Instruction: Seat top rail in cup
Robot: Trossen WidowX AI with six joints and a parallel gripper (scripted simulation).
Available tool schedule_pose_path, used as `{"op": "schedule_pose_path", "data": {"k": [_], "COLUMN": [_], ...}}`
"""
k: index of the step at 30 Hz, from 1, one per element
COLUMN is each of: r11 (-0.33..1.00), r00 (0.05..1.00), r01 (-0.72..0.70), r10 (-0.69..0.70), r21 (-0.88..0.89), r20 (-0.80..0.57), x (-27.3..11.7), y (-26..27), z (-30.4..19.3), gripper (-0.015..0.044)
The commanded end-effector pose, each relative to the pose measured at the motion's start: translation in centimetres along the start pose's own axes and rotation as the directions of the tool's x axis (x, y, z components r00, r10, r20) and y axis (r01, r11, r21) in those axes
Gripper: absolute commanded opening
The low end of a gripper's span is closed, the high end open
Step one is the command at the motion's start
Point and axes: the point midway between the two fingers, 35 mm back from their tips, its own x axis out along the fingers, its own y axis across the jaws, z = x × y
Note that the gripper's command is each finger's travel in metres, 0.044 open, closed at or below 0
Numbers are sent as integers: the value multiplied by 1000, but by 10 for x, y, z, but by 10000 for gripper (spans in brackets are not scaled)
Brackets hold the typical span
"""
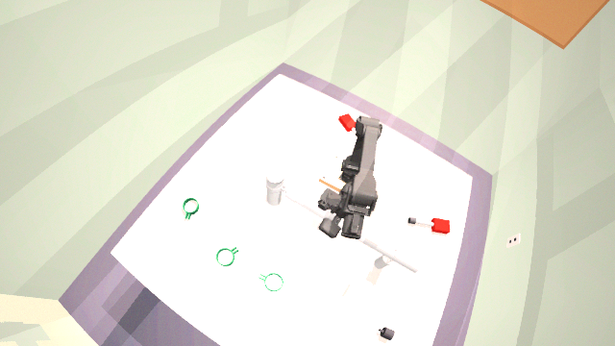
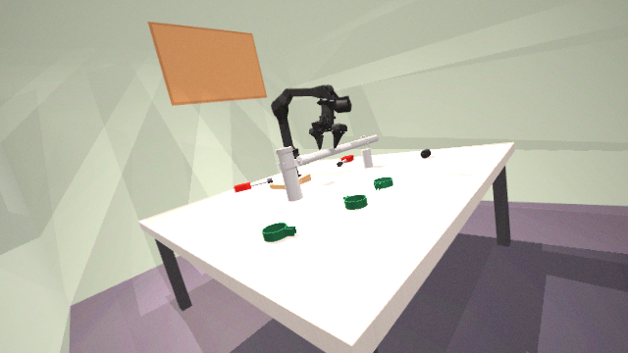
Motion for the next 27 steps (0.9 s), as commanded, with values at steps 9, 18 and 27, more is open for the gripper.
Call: {"op": "schedule_pose_path", "data": {"k": [9, 18, 27], "r11": [998, 998, 998], "r00": [998, 998, 998], "r01": [-61, -61, -61], "r10": [60, 60, 60], "r21": [-32, -32, -32], "r20": [-20, -20, -20], "x": [-40, -40, -40], "y": [-1, -1, -1], "z": [0, 0, 0], "gripper": [440, 440, 440]}}
